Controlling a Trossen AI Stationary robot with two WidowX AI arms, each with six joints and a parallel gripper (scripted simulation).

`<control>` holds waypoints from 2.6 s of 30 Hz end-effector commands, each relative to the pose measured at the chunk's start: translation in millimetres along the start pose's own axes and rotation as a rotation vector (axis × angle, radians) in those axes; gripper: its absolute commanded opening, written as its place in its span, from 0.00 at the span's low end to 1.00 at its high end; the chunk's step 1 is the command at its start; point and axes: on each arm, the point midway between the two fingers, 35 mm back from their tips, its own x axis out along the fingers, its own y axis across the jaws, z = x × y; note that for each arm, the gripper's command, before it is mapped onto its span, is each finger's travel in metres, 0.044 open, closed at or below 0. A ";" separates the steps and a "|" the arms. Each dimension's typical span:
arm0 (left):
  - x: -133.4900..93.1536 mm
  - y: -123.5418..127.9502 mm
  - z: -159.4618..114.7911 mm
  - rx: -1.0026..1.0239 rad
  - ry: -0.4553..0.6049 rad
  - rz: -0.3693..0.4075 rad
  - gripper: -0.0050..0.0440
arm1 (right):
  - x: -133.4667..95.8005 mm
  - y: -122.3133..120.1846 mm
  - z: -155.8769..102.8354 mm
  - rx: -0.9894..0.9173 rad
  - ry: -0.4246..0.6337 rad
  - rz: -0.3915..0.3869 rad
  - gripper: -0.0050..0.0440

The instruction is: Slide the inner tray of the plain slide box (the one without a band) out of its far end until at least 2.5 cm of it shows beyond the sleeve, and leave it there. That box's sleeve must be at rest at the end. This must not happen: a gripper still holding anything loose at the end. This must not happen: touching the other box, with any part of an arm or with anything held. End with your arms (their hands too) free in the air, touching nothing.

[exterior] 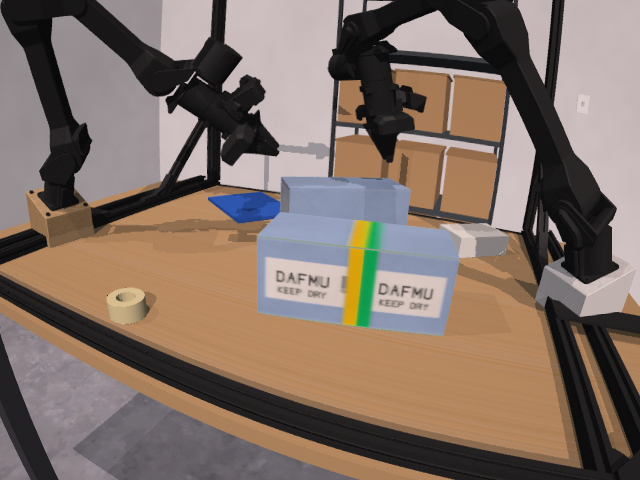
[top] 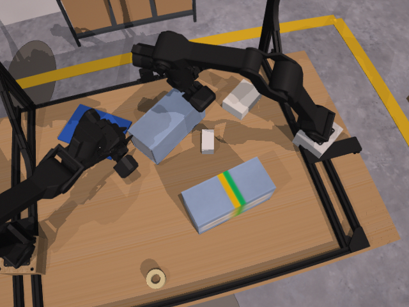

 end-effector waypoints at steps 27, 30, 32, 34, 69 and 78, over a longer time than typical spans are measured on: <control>11.2 31.1 6.6 -0.113 0.244 -0.065 0.10 | 26.1 -19.5 -40.2 -0.389 0.001 -0.116 0.10; 11.2 31.1 6.6 -0.113 0.244 -0.065 0.10 | 39.6 -28.7 -58.3 -0.381 0.033 -0.133 0.10; 11.2 31.1 6.6 -0.113 0.244 -0.065 0.10 | 46.4 -36.0 -64.7 -0.368 0.023 -0.142 0.10; 11.2 31.1 6.6 -0.113 0.244 -0.065 0.10 | 52.8 -44.1 -71.7 -0.354 0.012 -0.151 0.10; 19.4 31.5 4.6 -0.115 0.247 -0.068 0.10 | 68.1 -51.9 -96.7 -0.386 -0.077 -0.094 0.10; 26.2 31.5 3.0 -0.117 0.250 -0.071 0.10 | 68.1 -51.9 -96.7 -0.386 -0.077 -0.094 0.10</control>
